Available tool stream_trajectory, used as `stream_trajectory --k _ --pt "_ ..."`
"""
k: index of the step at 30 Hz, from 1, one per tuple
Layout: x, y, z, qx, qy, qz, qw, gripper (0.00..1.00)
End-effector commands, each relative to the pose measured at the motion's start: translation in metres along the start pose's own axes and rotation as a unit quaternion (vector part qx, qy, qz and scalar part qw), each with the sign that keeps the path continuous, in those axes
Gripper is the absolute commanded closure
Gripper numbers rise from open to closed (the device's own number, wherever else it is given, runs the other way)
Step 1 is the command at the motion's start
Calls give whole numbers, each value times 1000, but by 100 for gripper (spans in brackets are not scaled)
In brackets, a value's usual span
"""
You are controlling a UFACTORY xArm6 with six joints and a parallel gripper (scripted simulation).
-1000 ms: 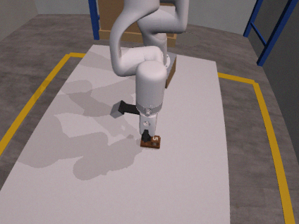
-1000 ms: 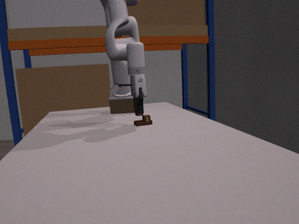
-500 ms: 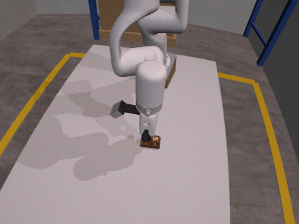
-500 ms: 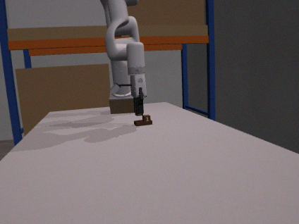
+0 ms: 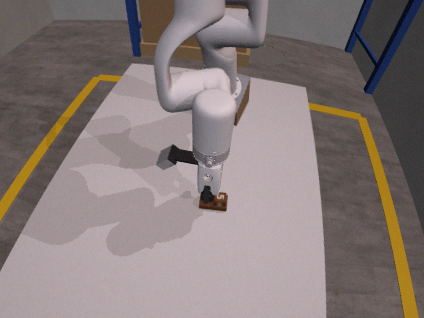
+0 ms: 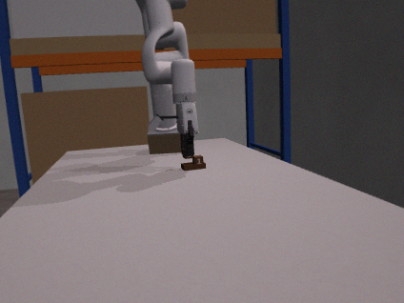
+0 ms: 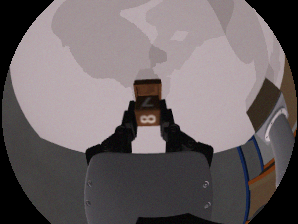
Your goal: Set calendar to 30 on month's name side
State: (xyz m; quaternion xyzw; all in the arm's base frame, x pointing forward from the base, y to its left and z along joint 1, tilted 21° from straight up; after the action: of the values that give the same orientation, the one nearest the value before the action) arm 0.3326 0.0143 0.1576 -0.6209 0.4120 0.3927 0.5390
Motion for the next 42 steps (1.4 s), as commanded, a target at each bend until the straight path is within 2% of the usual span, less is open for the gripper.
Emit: stream_trajectory --k 1,19,42 --pt "4 -1 0 0 1 -2 1000 73" --pt "15 -1 0 0 1 -2 1000 73" --pt "17 -1 0 0 0 -2 1000 73"
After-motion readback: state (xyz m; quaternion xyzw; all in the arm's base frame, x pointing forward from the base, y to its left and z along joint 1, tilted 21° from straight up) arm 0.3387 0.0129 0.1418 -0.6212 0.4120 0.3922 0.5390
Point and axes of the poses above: the point where the finger pads meet when closed, its own x axis out along the fingers, its own y axis across the jaws, z = x × y, the point moved 8 cm from there along -x, back along the fingers, and after that the axes turned 2 degrees about -x, right-handed, at the moved point
